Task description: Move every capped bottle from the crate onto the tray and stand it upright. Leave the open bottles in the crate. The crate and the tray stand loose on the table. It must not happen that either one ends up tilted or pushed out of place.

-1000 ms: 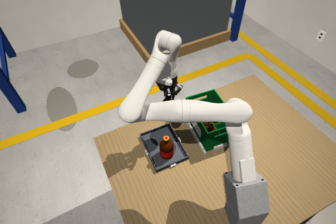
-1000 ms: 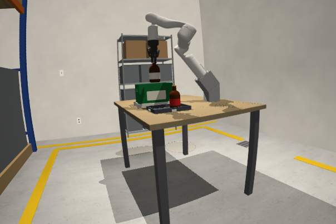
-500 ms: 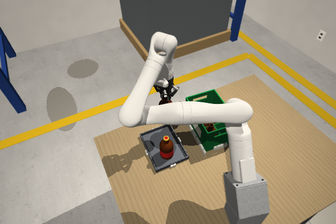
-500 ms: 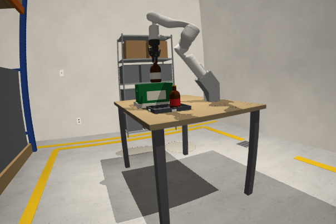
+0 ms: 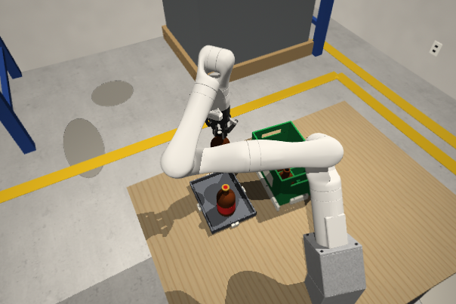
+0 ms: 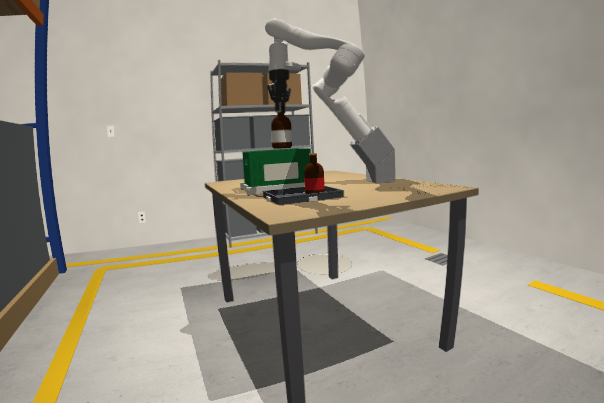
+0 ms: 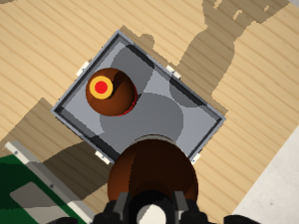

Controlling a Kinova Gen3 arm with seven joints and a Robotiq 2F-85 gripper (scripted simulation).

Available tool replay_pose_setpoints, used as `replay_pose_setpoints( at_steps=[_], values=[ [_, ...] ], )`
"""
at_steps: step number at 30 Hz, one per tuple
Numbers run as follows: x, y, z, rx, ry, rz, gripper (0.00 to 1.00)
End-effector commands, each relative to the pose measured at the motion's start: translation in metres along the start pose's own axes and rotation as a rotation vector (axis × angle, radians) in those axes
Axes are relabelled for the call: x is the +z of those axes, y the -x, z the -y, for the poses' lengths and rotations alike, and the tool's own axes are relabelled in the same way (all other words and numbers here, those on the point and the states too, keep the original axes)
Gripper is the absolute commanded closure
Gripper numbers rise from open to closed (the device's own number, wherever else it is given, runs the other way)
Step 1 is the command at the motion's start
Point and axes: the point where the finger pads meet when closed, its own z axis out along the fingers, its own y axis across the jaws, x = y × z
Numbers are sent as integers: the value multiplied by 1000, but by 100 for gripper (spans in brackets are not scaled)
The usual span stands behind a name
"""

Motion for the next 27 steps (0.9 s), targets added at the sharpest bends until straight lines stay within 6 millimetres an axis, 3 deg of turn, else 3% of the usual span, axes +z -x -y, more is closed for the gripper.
replay_pose_setpoints(
  at_steps=[1, 6, 27],
  values=[
    [1, -10, -5, -11, -1, -4, 100],
    [1, -18, -11, -14, -2, -6, 100],
    [0, -20, -14, -9, 0, -2, 100]
  ],
)
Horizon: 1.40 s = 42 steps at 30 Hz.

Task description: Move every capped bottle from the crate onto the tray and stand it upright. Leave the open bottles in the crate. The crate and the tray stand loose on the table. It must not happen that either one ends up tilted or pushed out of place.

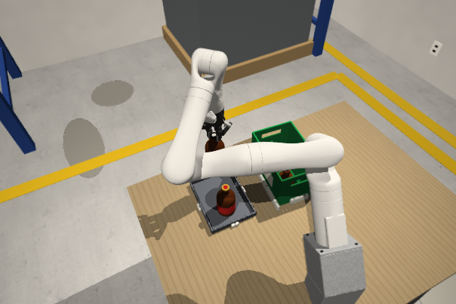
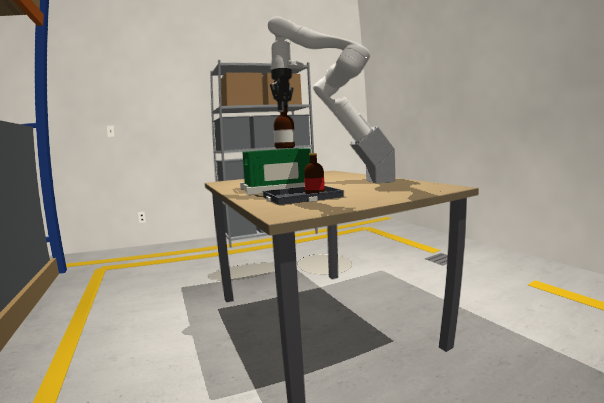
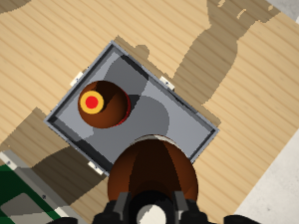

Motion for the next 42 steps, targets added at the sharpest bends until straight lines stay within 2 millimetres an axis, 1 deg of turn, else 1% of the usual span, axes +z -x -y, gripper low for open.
replay_pose_setpoints(
  at_steps=[1, 13, 15, 16, 30, 32, 33, 42],
  values=[
    [0, -1, -1, -1, 1, -1, 100],
    [0, -6, -3, -5, 0, -4, 100],
    [0, -6, -3, -5, 0, -4, 100],
    [1, -2, -2, -2, 1, 0, 100],
    [29, -4, -4, -5, 0, -4, 100],
    [29, -4, -4, -5, 0, -4, 100],
    [26, -5, -4, -7, 3, -11, 100],
    [44, -3, -3, -6, 1, -7, 100]
  ],
)
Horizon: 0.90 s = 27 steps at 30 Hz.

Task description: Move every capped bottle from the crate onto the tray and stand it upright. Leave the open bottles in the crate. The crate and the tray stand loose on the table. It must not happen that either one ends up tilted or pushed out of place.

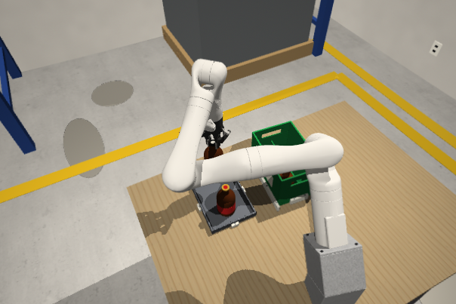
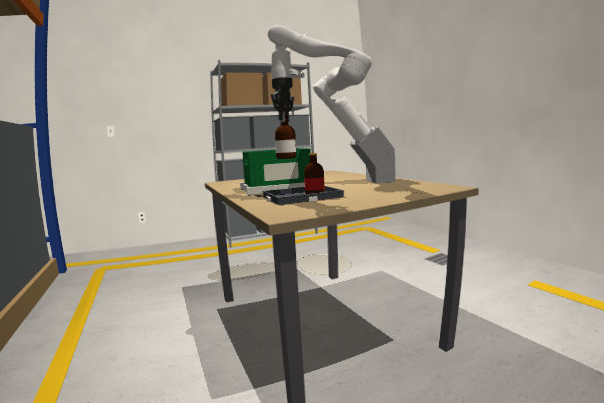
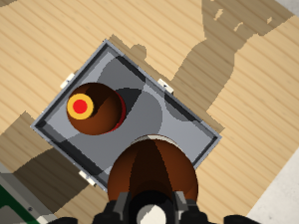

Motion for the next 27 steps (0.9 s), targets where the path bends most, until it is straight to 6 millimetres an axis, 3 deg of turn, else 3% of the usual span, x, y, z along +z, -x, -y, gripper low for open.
replay_pose_setpoints(
  at_steps=[1, 27],
  values=[
    [9, 2, 1, 0, -4, 8, 100],
    [43, 2, 1, -3, -1, 4, 100]
  ],
)
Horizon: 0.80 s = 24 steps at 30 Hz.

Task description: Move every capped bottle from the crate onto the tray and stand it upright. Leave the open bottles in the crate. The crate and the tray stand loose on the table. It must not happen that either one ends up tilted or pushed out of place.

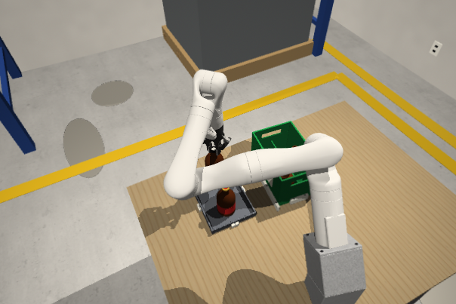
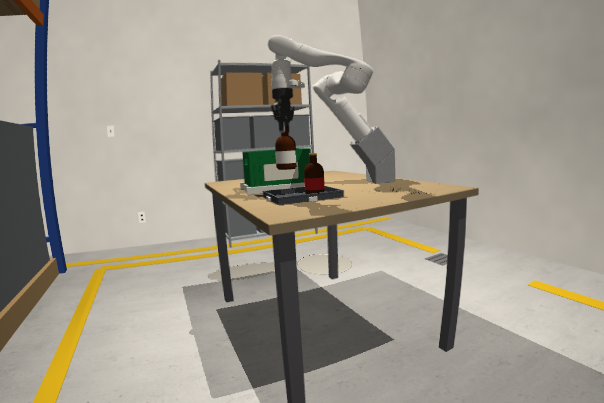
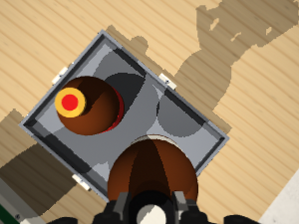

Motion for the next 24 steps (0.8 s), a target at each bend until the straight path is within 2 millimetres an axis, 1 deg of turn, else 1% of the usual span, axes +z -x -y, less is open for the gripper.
replay_pose_setpoints(
  at_steps=[1, 12, 14, 15, 24],
  values=[
    [6, 1, 0, 2, 0, 2, 100],
    [28, 2, 2, 5, -3, 7, 100],
    [28, 2, 2, 5, -3, 7, 100],
    [25, 1, 0, -3, 1, 1, 100],
    [43, 2, 1, 2, -2, 5, 100]
  ],
)
